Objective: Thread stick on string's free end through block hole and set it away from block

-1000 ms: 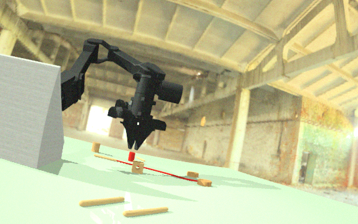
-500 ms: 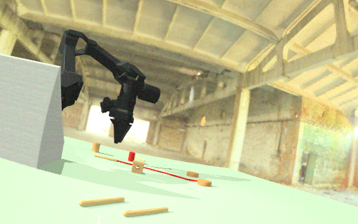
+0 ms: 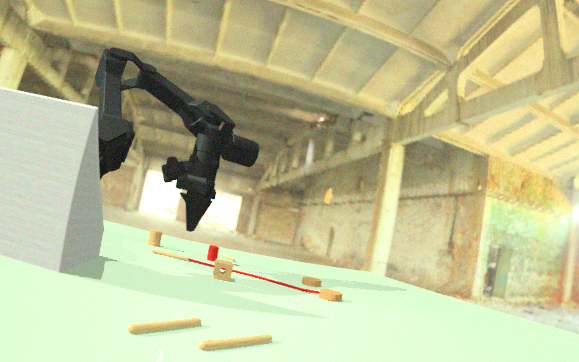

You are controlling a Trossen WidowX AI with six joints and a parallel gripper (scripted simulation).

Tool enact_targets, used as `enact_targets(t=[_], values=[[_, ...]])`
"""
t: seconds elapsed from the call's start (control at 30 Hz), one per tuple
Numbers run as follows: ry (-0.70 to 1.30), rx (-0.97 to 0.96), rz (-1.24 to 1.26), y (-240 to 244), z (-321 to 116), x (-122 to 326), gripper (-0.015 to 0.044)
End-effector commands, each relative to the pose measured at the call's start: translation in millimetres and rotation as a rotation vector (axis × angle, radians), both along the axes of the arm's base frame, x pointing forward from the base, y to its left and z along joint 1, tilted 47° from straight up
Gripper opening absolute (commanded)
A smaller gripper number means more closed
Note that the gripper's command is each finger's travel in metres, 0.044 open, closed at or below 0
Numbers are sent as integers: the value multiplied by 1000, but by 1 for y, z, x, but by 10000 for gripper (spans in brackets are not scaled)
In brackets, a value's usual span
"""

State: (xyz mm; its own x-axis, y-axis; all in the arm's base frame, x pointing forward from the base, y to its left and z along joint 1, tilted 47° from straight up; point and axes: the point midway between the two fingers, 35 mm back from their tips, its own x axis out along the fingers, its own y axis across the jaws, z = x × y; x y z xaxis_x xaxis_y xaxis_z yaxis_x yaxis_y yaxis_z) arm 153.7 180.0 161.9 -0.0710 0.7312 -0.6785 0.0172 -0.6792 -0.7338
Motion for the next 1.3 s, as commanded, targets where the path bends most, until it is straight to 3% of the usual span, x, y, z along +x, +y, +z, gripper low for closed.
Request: enact_targets(t=[0.0, 1.27], values=[[-1, -4, 2, 0, -1, 0, 125], [-1, -2, 2, 40, -39, -4, 125]])
